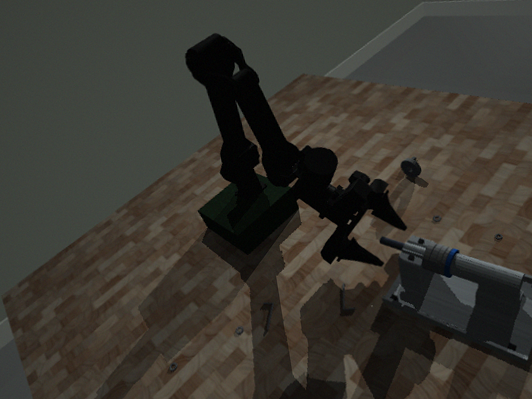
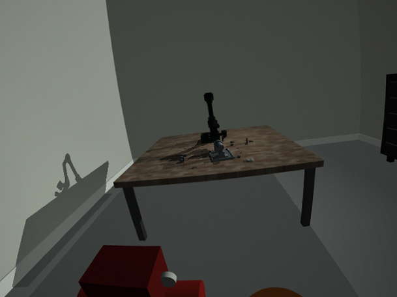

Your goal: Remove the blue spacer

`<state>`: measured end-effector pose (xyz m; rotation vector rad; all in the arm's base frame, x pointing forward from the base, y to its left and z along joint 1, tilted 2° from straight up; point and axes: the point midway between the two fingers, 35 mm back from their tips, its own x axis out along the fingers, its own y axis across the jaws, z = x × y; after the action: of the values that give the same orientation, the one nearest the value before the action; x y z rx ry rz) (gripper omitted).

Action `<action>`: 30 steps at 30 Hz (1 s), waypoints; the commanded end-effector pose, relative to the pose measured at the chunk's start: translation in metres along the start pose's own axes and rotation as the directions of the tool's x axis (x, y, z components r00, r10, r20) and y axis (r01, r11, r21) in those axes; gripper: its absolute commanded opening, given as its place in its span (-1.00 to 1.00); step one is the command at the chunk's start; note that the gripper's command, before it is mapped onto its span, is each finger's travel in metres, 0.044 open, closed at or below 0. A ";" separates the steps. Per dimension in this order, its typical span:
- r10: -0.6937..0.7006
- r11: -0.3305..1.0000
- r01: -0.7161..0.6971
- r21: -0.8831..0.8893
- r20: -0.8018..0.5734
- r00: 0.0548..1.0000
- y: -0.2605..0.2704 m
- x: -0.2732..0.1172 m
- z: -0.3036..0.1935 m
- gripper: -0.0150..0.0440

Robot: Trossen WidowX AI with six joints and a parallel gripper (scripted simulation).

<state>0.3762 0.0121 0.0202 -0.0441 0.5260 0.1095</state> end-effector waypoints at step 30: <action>-0.003 1.000 0.003 0.003 0.002 1.000 -0.001 0.018 0.000 1.00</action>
<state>0.3915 0.0138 0.0116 -0.0440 0.5249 0.1097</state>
